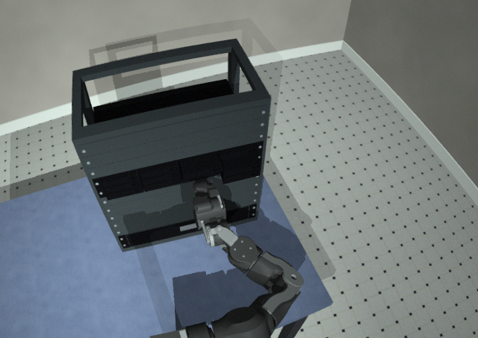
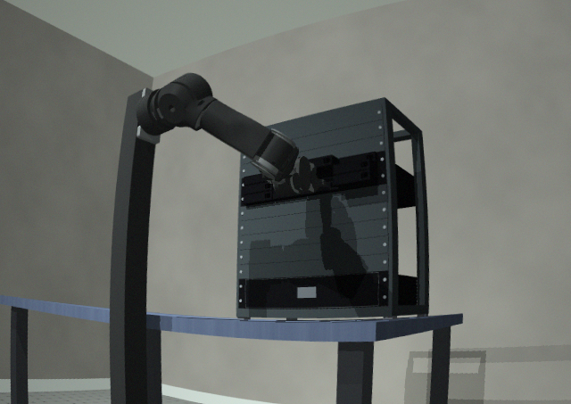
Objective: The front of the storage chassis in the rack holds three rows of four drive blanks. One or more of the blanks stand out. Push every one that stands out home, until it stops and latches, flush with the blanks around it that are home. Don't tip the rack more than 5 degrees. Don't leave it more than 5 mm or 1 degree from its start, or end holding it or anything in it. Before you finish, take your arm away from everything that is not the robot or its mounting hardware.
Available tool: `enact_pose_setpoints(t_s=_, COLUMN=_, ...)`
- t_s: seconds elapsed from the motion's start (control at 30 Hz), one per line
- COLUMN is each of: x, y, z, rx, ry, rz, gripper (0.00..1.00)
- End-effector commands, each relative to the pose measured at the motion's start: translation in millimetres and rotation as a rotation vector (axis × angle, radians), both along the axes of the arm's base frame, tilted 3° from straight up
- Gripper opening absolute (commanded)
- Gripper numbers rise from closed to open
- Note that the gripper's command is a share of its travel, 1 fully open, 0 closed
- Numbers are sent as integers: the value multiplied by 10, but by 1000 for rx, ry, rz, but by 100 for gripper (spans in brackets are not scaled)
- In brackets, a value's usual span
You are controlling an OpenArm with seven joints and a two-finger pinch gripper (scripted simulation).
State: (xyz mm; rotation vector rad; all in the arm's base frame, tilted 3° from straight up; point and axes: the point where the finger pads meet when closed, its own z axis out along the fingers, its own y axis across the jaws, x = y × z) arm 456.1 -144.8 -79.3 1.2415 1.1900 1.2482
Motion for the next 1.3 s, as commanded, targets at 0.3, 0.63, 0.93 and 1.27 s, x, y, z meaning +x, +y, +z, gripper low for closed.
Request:
enact_pose_setpoints(t_s=0.3, x=65, y=13, z=16, rx=-3, ry=-3, rz=5, gripper=0)
enact_pose_setpoints(t_s=0.63, x=100, y=21, z=28, rx=-3, ry=-5, rz=7, gripper=0)
enact_pose_setpoints(t_s=0.93, x=127, y=12, z=25, rx=-3, ry=-3, rz=5, gripper=0)
enact_pose_setpoints(t_s=1.27, x=131, y=17, z=33, rx=-3, ry=-4, rz=6, gripper=0)
